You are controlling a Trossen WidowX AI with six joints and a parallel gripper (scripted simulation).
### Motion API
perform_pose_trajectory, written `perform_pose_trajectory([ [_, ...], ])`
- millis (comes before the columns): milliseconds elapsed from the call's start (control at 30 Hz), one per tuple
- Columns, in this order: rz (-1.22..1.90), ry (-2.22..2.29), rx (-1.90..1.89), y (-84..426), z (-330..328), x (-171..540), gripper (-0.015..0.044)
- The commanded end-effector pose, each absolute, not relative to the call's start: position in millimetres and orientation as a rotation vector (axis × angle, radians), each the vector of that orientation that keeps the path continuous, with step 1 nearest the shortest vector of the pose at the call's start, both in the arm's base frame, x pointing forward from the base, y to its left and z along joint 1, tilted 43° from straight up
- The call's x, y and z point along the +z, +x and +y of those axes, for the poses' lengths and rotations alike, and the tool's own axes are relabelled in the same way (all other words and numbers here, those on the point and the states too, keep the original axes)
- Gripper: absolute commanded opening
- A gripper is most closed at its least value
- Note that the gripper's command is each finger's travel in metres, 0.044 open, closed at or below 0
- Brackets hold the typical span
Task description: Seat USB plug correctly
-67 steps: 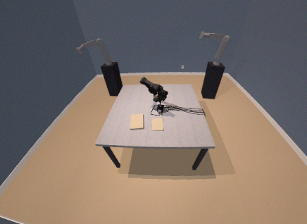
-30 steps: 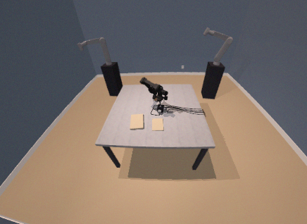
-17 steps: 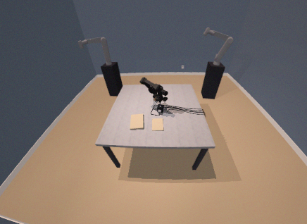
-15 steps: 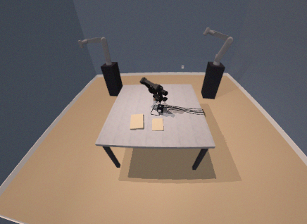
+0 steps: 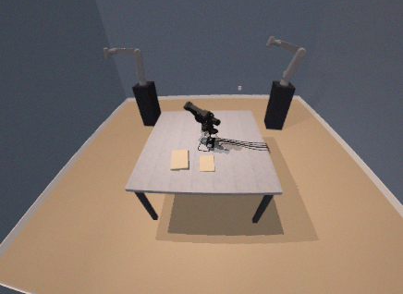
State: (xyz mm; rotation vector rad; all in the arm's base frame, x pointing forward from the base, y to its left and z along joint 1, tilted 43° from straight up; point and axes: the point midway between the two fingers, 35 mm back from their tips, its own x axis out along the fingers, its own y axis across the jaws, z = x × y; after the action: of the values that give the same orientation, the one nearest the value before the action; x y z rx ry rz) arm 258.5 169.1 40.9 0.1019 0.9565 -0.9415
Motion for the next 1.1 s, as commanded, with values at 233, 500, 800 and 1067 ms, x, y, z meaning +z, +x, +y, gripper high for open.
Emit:
perform_pose_trajectory([
  [233, 0.808, 0.359, -1.083, 258.7, 168.7, 40.6, 0.0],
  [500, 0.696, 0.535, -1.171, 258.7, 168.7, 40.6, 0.0],
  [800, 0.561, 0.733, -1.261, 258.7, 168.7, 40.6, 0.0],
  [1067, 0.505, 0.809, -1.293, 258.7, 168.7, 40.6, 0.0],
])
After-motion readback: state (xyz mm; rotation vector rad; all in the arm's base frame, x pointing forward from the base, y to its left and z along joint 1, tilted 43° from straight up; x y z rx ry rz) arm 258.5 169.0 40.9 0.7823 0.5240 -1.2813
